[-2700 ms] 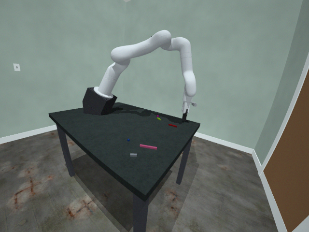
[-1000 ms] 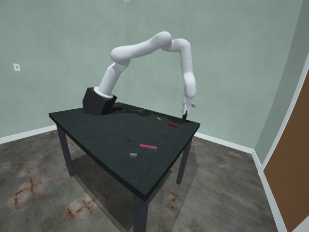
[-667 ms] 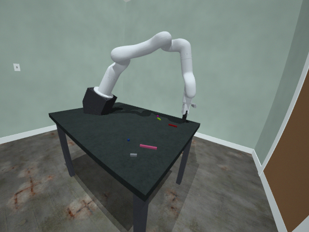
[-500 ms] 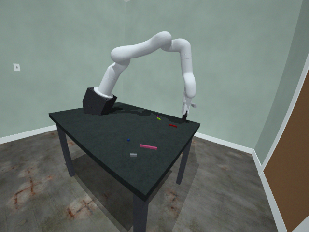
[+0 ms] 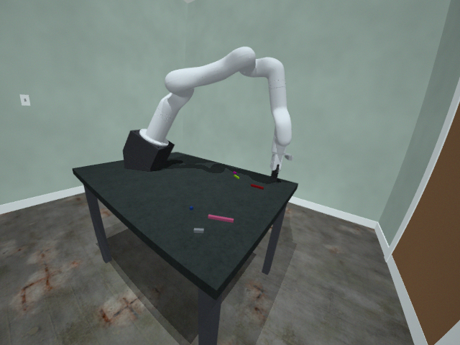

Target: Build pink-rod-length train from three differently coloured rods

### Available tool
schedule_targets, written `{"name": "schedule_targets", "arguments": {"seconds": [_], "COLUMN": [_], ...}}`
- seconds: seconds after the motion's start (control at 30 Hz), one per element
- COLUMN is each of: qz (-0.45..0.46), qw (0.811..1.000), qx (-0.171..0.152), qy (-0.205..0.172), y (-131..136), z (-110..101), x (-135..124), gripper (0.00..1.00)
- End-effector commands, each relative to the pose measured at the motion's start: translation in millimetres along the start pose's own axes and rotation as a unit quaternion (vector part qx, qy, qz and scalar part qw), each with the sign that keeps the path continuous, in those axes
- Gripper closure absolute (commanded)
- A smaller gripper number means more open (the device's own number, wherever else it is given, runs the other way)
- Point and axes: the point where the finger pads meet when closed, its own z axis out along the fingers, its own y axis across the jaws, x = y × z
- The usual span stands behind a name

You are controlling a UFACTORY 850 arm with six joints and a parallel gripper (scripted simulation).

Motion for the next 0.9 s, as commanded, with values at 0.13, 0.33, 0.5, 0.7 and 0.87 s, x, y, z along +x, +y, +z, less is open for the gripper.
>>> {"name": "schedule_targets", "arguments": {"seconds": [0.13,0.33,0.5,0.7,0.87], "qz": [0.0,0.0,0.0,0.0,0.0], "qw": [1.0,1.0,1.0,1.0,1.0], "qx": [0.0,0.0,0.0,0.0,0.0], "qy": [0.001,0.001,0.001,0.001,0.001], "y": [0.1,0.1,0.1,0.0,0.0], "z": [-4.0,-15.1,-39.4,-71.4,-82.8], "x": [1.1,1.1,1.1,1.0,1.0], "gripper": [0.76,0.76,0.76,0.76,0.76]}}
